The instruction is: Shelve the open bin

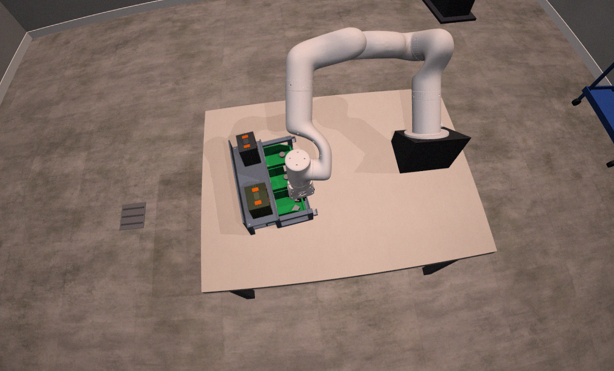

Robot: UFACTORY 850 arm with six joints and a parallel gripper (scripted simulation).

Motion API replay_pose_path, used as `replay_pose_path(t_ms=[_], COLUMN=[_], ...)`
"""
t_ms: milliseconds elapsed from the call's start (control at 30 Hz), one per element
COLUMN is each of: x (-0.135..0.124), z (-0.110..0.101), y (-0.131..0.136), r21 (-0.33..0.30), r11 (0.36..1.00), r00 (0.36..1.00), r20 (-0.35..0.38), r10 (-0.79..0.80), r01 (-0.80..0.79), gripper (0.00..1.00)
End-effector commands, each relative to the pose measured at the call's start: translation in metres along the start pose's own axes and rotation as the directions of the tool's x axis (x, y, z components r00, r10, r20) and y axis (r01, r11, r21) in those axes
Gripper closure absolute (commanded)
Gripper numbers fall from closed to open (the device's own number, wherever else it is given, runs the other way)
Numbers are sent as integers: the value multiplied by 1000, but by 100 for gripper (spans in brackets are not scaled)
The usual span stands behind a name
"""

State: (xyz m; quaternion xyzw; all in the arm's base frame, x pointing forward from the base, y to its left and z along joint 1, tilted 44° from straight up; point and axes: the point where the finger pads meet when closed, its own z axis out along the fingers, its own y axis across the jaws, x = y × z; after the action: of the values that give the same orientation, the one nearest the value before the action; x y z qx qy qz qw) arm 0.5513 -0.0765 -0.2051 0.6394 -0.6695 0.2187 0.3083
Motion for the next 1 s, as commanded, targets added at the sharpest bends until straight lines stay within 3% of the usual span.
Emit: replay_pose_path(t_ms=[0,233,267,967], x=[0,0,0,0], z=[-1,-1,-1,-1], y=[-1,-1,-1,-1], r21=[2,2,2,2], r11=[1000,1000,1000,1000], r00=[1000,1000,1000,1000], r20=[1,1,0,1], r10=[1,1,1,1], r01=[-1,-1,-1,-1], gripper=[100,100,0,0])
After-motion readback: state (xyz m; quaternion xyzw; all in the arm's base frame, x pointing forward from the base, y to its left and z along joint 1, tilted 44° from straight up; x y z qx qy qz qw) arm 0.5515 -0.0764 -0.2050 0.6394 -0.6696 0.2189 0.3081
